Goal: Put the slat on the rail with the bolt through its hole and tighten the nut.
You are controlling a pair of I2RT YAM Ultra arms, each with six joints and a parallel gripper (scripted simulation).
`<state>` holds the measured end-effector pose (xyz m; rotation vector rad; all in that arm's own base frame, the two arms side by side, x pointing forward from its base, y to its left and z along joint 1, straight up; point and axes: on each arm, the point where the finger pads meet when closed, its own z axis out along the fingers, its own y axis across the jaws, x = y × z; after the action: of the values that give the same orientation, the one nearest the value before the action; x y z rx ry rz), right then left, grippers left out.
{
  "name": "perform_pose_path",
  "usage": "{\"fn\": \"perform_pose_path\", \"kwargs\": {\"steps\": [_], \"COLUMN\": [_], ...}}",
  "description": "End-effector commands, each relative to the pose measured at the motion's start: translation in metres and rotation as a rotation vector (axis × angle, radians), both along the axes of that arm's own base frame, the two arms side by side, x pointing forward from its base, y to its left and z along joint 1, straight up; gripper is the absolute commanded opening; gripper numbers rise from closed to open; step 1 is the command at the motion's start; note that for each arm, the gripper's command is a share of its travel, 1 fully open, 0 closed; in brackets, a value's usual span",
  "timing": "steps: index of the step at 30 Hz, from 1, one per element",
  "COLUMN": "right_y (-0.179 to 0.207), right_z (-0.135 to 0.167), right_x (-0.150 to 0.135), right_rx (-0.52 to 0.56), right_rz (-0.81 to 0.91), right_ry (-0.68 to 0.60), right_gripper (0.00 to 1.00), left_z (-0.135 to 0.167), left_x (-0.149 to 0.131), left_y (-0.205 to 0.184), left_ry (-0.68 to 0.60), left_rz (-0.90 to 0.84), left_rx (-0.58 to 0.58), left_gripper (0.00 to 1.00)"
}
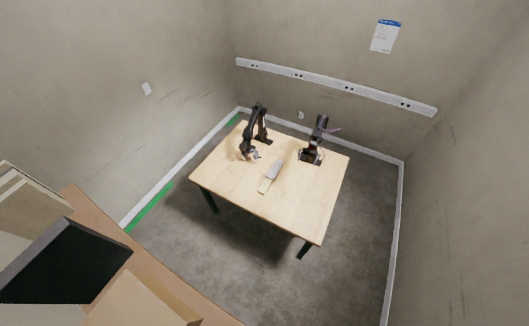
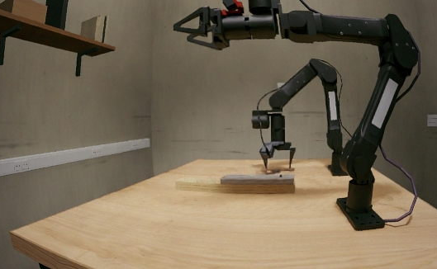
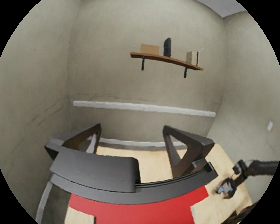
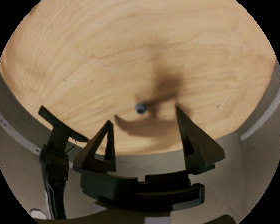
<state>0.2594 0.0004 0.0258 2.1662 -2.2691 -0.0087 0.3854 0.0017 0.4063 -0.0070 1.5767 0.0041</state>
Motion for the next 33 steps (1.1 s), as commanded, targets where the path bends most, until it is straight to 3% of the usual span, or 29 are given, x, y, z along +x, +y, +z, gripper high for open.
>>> {"fn": "perform_pose_path", "kwargs": {"steps": [1,25,29,31,33], "right_y": [-0.003,-0.003,0.000,0.000,0.000], "right_z": [-0.004,-0.019,-0.012,-0.012,-0.012], "right_x": [0.002,0.001,0.002,0.002,0.002], "right_rx": [-0.001,-0.001,0.000,0.000,0.000], "right_rz": [-0.004,-0.004,0.000,0.000,0.000], "right_ry": [-0.010,-0.012,-0.015,-0.015,-0.015], "right_gripper": [1.00,1.00,0.55,0.55,0.32], "left_z": [0.005,0.005,0.005,0.005,0.005], "left_x": [-0.005,-0.005,-0.005,-0.005,-0.005], "left_y": [-0.001,-0.001,-0.001,-0.001,-0.001], "left_ry": [-0.018,-0.018,-0.018,-0.018,-0.018], "left_rz": [-0.007,-0.007,-0.007,-0.007,-0.007], "left_rx": [0.002,0.002,0.002,0.002,0.002], "left_gripper": [1.00,1.00,1.00,1.00,1.00]}}
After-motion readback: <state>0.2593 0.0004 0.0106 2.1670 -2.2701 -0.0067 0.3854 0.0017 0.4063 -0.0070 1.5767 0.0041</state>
